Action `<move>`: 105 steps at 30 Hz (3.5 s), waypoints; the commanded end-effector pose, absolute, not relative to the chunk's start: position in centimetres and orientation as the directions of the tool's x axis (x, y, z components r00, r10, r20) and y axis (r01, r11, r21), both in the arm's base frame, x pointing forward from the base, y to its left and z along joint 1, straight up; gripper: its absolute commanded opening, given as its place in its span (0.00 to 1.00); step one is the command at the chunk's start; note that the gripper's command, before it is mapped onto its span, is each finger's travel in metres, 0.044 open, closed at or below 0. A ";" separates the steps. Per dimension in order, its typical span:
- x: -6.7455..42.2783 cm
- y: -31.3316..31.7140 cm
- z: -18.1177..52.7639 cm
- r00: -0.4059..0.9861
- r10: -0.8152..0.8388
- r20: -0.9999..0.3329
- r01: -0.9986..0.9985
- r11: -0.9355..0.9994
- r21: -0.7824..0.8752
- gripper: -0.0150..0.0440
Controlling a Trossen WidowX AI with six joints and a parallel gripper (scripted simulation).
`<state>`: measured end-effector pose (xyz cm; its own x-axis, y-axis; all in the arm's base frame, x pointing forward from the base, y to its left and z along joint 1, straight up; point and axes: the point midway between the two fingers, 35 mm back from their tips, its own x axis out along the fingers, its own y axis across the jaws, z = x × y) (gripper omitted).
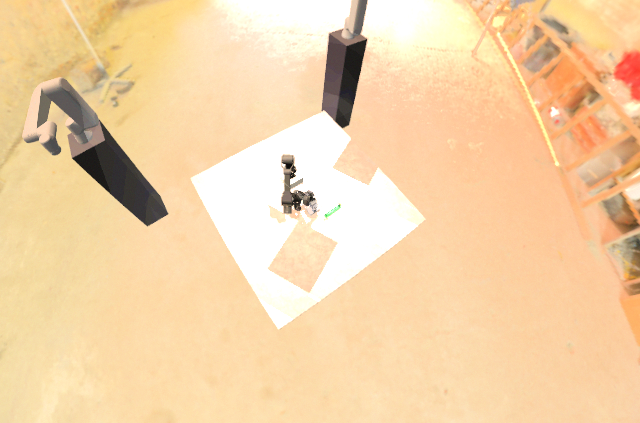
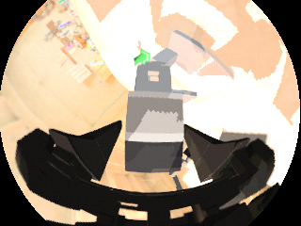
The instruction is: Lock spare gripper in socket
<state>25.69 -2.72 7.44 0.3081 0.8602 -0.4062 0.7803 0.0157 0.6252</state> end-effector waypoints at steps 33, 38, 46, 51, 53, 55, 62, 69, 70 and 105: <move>21.2 -2.9 12.3 0.297 0.874 -0.383 0.813 -0.021 0.582 1.00; 20.7 -2.8 12.8 0.307 0.866 -0.393 0.815 -0.026 0.579 1.00; 21.0 -2.6 14.1 0.331 0.847 -0.415 0.813 -0.033 0.581 1.00; 20.9 -2.5 14.8 0.346 0.834 -0.429 0.811 -0.037 0.583 1.00; 20.9 -2.4 15.1 0.352 0.829 -0.435 0.811 -0.039 0.584 1.00; 20.9 -2.4 15.4 0.358 0.824 -0.440 0.810 -0.040 0.585 1.00; 20.8 -2.1 16.5 0.378 0.806 -0.456 0.807 -0.046 0.588 1.00; 20.8 -1.9 17.4 0.397 0.789 -0.470 0.805 -0.052 0.591 1.00; 20.8 -1.9 17.6 0.399 0.786 -0.472 0.804 -0.053 0.592 1.00; 25.3 7.3 17.5 0.278 0.643 -0.713 0.582 0.478 0.658 0.56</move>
<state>23.15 7.51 17.56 0.3326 0.7147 -0.6153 0.7310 0.2168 0.6470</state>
